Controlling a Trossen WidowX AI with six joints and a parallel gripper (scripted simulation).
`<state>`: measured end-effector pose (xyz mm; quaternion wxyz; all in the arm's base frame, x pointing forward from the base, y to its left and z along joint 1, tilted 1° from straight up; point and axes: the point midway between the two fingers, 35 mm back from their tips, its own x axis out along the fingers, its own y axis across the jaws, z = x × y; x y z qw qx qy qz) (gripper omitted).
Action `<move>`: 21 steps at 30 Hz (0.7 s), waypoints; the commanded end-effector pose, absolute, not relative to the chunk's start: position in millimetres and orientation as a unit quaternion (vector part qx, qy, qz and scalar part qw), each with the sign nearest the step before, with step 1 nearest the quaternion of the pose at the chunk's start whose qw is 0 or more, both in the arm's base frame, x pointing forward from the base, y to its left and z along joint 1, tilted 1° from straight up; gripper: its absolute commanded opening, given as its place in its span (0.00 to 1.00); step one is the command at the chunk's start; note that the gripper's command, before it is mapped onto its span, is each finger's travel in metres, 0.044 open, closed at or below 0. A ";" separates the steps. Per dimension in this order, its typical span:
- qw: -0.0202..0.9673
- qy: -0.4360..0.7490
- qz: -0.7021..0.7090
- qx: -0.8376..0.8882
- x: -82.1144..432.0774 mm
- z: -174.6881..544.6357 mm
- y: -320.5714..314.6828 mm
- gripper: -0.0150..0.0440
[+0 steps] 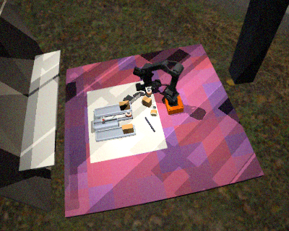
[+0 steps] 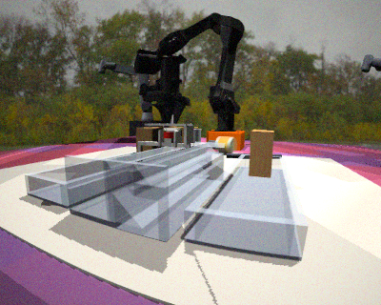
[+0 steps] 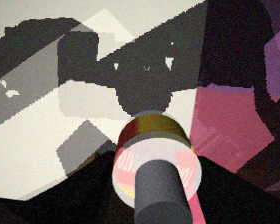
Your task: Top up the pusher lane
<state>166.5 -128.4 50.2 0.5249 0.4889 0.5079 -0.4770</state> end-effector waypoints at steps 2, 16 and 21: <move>0.528 0.506 -0.475 0.489 162.5 85.1 -127.6 0.25; 0.555 0.531 -0.449 0.457 167.1 111.8 -119.0 0.25; 0.590 0.564 -0.405 0.412 184.6 108.9 -110.9 0.25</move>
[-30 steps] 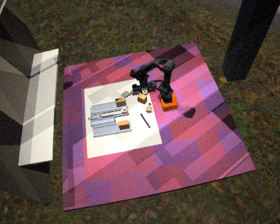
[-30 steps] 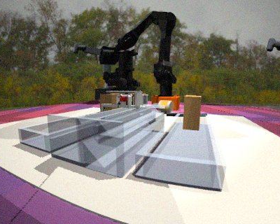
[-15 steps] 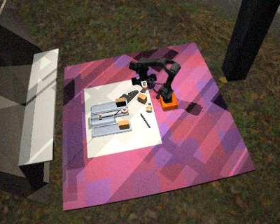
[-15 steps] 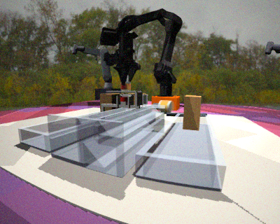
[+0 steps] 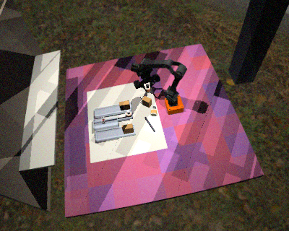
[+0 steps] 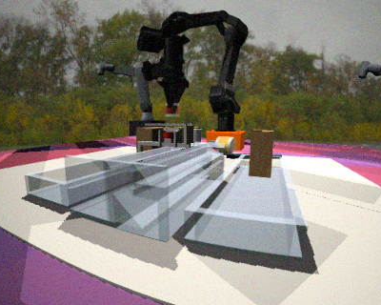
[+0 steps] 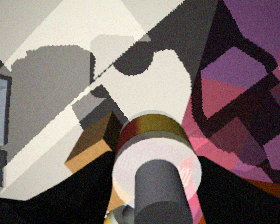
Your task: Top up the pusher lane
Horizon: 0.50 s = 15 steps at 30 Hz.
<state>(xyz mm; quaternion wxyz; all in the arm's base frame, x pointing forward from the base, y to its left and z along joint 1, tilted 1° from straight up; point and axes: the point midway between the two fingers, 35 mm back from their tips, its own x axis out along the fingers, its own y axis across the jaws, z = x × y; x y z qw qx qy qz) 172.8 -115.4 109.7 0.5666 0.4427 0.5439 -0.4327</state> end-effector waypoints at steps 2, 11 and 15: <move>0.604 0.578 -0.385 0.391 192.3 107.4 -106.7 0.25; 0.658 0.630 -0.288 0.295 225.1 100.0 -82.2 0.25; 0.673 0.648 -0.248 0.257 237.4 97.0 -68.8 0.25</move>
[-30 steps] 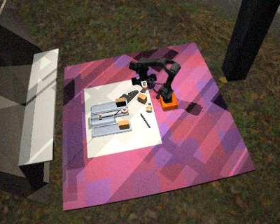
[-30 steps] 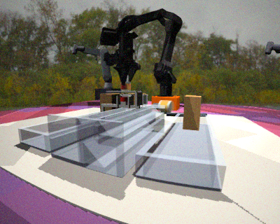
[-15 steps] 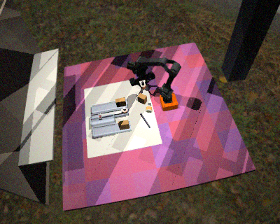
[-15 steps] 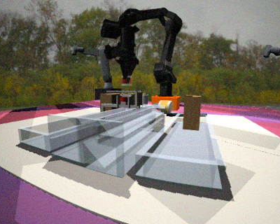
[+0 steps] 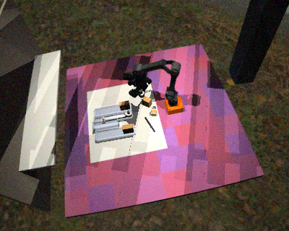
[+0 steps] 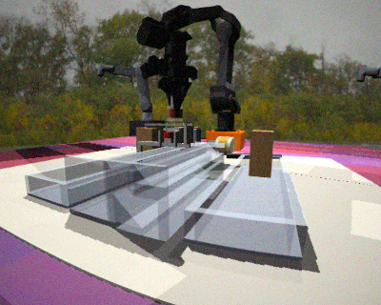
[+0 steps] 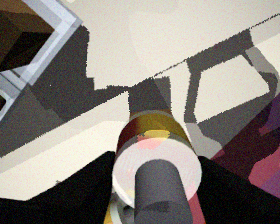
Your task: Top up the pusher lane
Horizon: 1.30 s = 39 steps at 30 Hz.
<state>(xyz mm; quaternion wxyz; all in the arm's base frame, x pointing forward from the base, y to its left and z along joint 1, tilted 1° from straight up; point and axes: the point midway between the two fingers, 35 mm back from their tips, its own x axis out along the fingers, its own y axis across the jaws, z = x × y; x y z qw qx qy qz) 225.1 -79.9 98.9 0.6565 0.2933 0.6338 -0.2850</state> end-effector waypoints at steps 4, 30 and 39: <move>0.686 0.663 -0.206 0.217 248.8 93.5 -54.9 0.25; 0.724 0.690 0.020 -0.015 294.0 68.6 27.1 0.25; 0.724 0.690 0.020 -0.015 295.5 47.3 27.2 0.25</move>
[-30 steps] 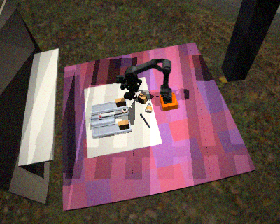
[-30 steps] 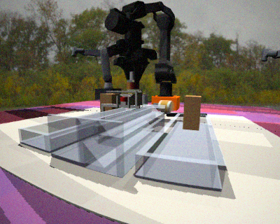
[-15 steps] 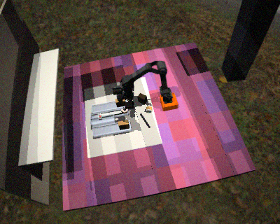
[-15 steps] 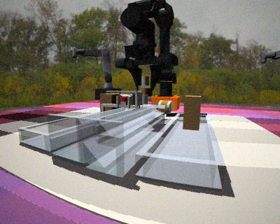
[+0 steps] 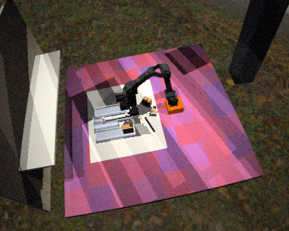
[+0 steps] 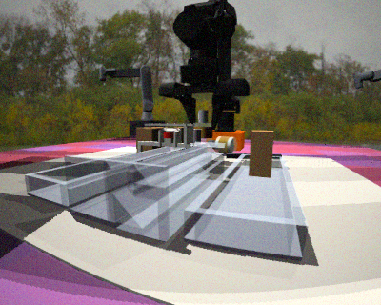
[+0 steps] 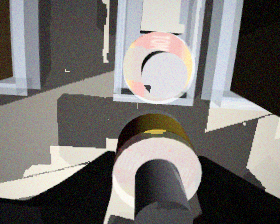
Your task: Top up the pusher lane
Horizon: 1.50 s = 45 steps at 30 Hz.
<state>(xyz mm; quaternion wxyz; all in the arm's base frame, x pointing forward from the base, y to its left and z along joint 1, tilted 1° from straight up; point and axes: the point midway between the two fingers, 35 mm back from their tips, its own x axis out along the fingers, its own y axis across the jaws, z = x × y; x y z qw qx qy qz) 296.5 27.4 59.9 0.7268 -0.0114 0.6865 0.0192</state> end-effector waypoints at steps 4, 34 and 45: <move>0.724 0.690 0.020 -0.015 295.5 44.2 27.2 0.25; 0.724 0.689 0.020 -0.015 306.3 44.9 27.8 0.25; 0.724 0.689 0.020 -0.015 310.6 45.1 28.1 0.25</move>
